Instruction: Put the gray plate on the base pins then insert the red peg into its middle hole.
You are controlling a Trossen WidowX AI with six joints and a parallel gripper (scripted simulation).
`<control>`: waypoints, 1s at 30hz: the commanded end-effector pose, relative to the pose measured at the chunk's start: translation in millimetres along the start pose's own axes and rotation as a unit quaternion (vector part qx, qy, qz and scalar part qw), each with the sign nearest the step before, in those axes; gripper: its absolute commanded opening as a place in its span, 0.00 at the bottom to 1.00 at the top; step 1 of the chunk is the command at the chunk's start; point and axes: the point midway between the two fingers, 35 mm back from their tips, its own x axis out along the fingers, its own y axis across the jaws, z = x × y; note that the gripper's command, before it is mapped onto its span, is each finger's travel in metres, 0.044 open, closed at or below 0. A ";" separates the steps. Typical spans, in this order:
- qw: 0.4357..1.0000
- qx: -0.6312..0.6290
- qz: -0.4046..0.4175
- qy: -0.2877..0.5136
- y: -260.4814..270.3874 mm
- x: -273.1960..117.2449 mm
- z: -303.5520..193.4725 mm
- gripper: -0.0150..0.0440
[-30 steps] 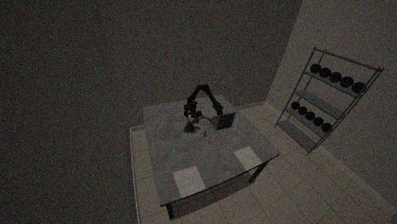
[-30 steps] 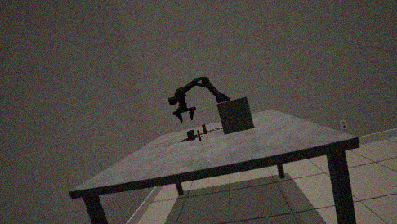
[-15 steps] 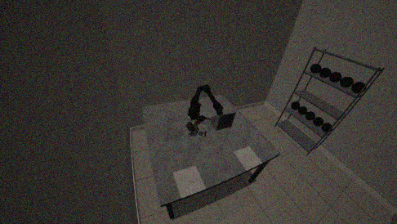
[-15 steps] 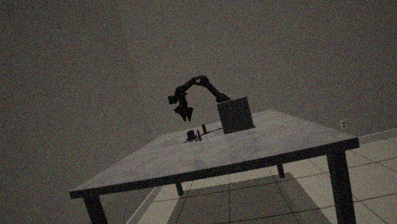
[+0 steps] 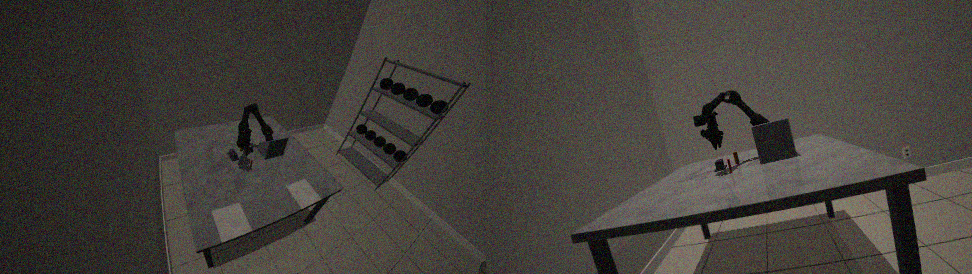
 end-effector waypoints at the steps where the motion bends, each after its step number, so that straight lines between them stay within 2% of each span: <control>1: 0.942 0.337 -0.009 0.007 37.5 8.0 -44.5 1.00; 9: 0.868 0.496 -0.014 0.003 50.2 10.8 -58.1 1.00; 26: 0.868 0.497 -0.014 0.003 46.8 10.8 -55.2 1.00; 30: 0.868 0.497 -0.015 0.003 46.1 36.7 -55.6 1.00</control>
